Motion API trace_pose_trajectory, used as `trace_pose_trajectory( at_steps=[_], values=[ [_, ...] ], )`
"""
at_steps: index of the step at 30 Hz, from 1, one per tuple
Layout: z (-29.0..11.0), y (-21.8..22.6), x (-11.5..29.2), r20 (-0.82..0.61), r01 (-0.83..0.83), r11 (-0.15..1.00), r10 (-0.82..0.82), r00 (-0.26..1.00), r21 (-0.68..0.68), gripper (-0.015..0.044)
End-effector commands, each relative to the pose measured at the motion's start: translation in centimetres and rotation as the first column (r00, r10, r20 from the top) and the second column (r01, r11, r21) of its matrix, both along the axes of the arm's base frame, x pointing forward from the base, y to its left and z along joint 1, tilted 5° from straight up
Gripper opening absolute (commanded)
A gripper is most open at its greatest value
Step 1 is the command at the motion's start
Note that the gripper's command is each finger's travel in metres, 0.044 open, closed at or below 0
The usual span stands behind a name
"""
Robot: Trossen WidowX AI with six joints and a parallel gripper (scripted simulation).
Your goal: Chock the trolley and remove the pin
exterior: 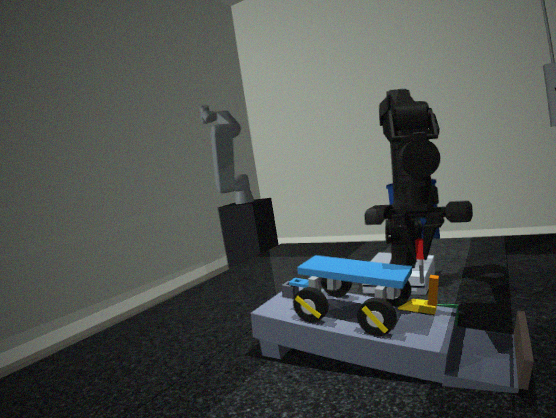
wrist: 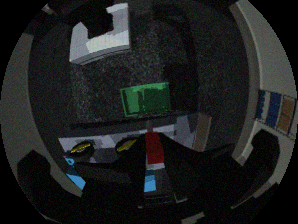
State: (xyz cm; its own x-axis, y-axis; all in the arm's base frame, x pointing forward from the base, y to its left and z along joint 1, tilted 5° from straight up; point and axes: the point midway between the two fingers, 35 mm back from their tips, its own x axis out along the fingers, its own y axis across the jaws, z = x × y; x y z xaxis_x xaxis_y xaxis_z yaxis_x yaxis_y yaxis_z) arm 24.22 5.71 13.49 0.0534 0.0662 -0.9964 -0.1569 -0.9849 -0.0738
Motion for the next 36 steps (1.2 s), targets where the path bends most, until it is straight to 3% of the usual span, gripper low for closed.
trace_pose_trajectory(
  at_steps=[1,20,27,36],
  values=[
    [-0.1,0.0,-0.1,0.001,-0.035,0.999,0.035,0.999,0.009,0.0],
    [-2.2,0.5,-2.6,-0.003,-0.085,0.996,0.085,0.996,0.019,0.0],
    [-3.9,1.1,-2.3,0.021,-0.09,0.983,0.088,0.996,0.16,0.0],
    [-6.3,2.5,-2.0,0.027,-0.092,0.978,0.088,0.996,0.185,0.0]
  ],
)
